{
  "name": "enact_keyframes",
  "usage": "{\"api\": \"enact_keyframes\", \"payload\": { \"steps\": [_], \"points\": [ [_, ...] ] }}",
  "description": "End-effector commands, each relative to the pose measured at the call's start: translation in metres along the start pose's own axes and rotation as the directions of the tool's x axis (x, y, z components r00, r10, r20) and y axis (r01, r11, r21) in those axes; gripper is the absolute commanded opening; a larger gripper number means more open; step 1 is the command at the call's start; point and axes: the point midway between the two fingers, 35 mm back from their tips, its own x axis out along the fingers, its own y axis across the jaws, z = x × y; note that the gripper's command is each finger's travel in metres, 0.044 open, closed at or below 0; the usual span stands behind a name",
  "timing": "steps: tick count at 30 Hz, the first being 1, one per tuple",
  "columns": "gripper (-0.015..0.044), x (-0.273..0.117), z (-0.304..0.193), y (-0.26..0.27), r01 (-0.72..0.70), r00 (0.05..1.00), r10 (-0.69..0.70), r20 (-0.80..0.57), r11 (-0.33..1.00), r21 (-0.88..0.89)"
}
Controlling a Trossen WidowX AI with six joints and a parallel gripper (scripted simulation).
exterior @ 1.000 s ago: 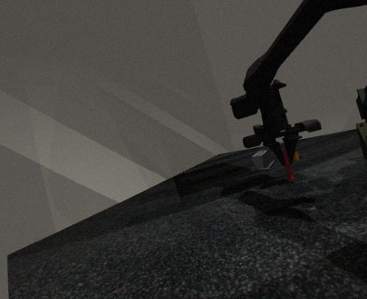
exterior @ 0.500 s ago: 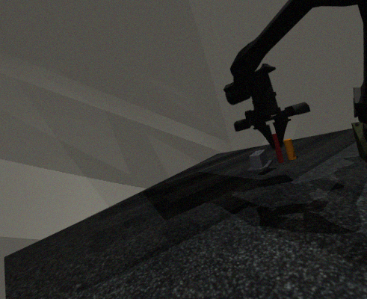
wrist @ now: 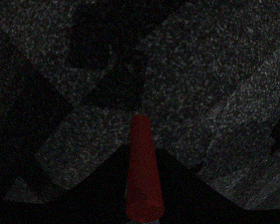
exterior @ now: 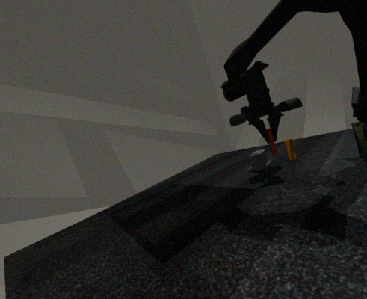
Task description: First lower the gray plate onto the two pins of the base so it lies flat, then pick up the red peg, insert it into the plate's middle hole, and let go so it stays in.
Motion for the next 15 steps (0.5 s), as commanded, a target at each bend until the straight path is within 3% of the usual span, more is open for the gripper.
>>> {"api": "enact_keyframes", "payload": {
  "steps": [1,15],
  "points": [
    [0.0000,-0.004,0.010,0.004,-0.004,1.000,0.004,0.012,1.000,-0.008],
    [0.0000,-0.009,0.050,0.016,-0.004,1.000,0.004,0.016,1.000,-0.010]
  ]
}}
